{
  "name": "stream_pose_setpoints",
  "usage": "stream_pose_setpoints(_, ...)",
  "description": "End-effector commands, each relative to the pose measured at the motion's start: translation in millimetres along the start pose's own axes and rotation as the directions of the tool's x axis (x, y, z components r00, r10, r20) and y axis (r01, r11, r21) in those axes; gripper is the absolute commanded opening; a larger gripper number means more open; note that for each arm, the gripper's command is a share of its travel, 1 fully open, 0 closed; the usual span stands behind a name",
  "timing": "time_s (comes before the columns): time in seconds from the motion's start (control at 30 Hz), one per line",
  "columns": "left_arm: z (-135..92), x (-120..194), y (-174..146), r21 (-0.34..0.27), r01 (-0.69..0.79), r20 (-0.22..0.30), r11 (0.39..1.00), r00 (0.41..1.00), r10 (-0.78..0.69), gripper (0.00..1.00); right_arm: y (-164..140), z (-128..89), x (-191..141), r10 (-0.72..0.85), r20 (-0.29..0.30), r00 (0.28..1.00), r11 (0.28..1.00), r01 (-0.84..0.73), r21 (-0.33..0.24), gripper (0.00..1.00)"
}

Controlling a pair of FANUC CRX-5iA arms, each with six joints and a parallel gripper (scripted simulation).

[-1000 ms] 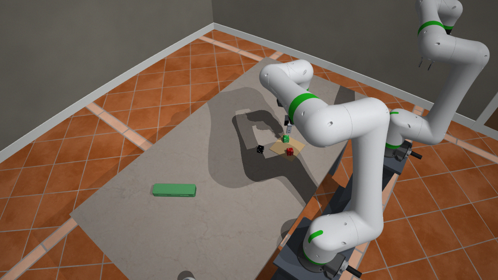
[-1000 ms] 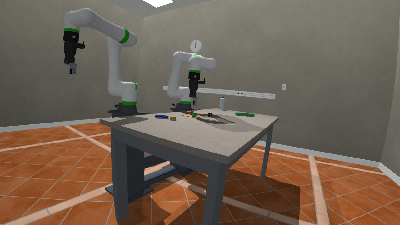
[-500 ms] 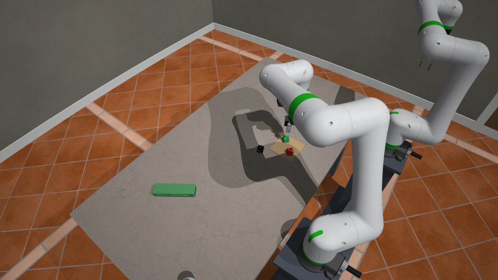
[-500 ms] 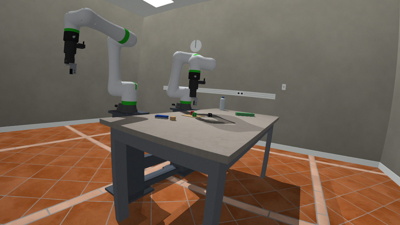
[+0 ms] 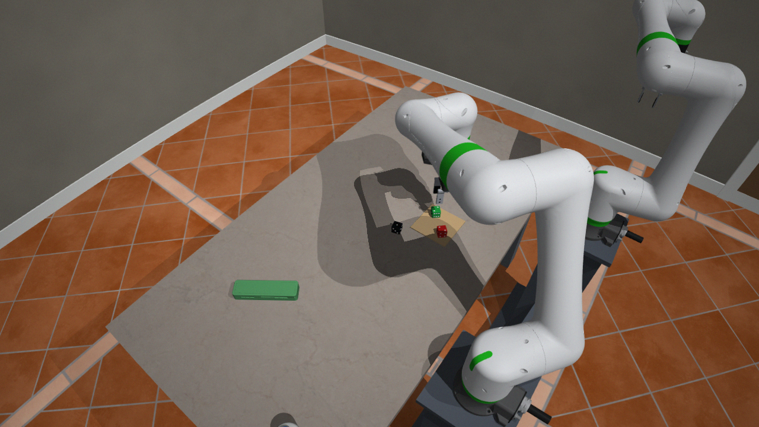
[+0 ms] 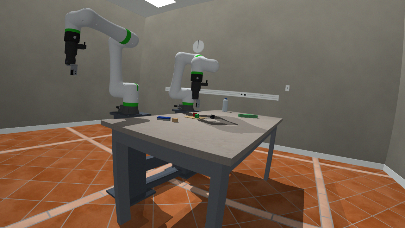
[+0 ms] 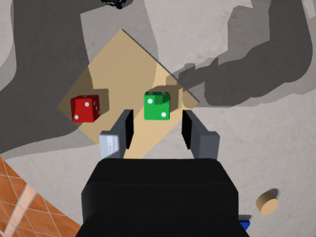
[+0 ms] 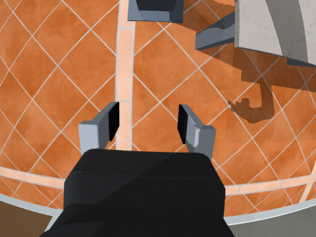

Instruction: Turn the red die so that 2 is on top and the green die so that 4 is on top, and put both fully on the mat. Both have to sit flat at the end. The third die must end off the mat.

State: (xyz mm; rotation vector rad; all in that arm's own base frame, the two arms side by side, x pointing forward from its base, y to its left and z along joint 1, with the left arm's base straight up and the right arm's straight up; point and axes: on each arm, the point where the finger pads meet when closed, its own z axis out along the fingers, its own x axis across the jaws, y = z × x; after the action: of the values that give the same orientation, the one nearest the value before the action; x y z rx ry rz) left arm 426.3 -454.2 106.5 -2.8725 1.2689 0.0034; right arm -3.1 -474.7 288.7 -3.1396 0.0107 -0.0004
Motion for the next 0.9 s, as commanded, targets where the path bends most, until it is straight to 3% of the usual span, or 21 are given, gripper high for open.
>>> stream_pose_setpoints(0.0,3,1,0,0.000,0.000,-0.002,1.000,1.000,0.000,0.87,0,-1,0,0.000,0.000,1.000,1.000,0.000,-0.002,1.00)
stream_pose_setpoints(0.87,38,0,0,0.000,0.000,-0.002,1.000,1.000,0.000,0.87,0,-1,0,0.000,0.000,1.000,1.000,0.000,-0.002,1.00)
